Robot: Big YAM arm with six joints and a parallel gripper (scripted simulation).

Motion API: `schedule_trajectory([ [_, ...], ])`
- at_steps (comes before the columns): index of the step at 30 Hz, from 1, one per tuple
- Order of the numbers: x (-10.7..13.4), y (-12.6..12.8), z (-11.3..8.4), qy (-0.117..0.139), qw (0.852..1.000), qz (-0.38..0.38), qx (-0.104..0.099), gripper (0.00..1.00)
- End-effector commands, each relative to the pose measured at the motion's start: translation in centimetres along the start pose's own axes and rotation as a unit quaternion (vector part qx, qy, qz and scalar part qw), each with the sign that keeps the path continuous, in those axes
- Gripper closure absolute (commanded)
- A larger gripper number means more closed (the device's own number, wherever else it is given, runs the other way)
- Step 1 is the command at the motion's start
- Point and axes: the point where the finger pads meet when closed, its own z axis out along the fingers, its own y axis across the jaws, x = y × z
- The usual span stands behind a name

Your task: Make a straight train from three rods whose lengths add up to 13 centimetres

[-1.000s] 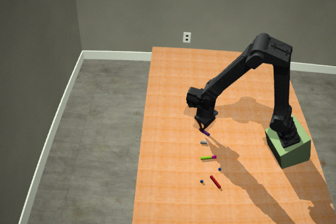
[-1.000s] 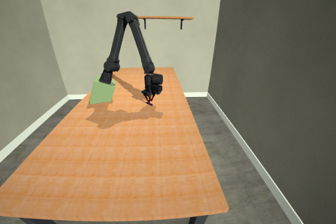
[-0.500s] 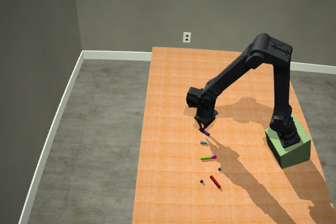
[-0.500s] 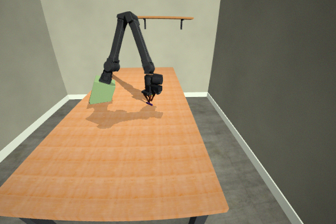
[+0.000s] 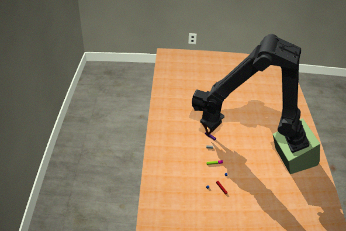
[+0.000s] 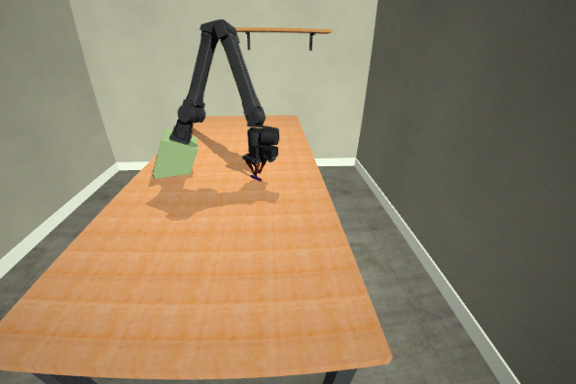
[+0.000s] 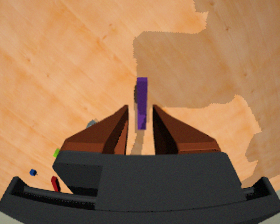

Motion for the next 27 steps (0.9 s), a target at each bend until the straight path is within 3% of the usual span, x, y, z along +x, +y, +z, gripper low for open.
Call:
schedule_trajectory([
  [1,0.81,0.12,0.85,0.01,1.0,-0.001,0.002,0.77],
  [27,1.17,0.18,0.63,0.004,1.0,-0.001,0.001,0.77],
])
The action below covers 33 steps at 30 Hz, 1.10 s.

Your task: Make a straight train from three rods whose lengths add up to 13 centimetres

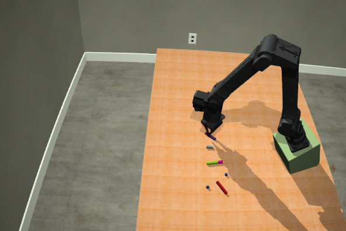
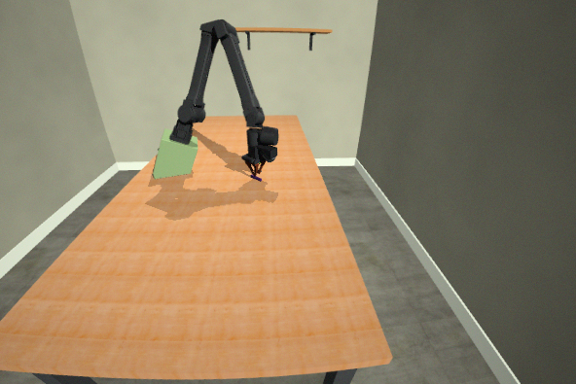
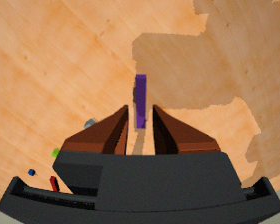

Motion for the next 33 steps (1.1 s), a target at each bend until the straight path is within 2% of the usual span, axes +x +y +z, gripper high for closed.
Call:
schedule_trajectory([
  [1,0.71,0.47,0.11,-0.002,1.0,-0.004,-0.002,0.77],
  [6,0.72,0.67,-0.34,-0.009,1.0,-0.007,-0.004,0.77],
  [11,1.27,0.34,0.16,0.002,1.0,-0.005,-0.001,0.77],
  [33,1.27,0.34,0.16,0.002,1.0,-0.005,-0.001,0.77],
])
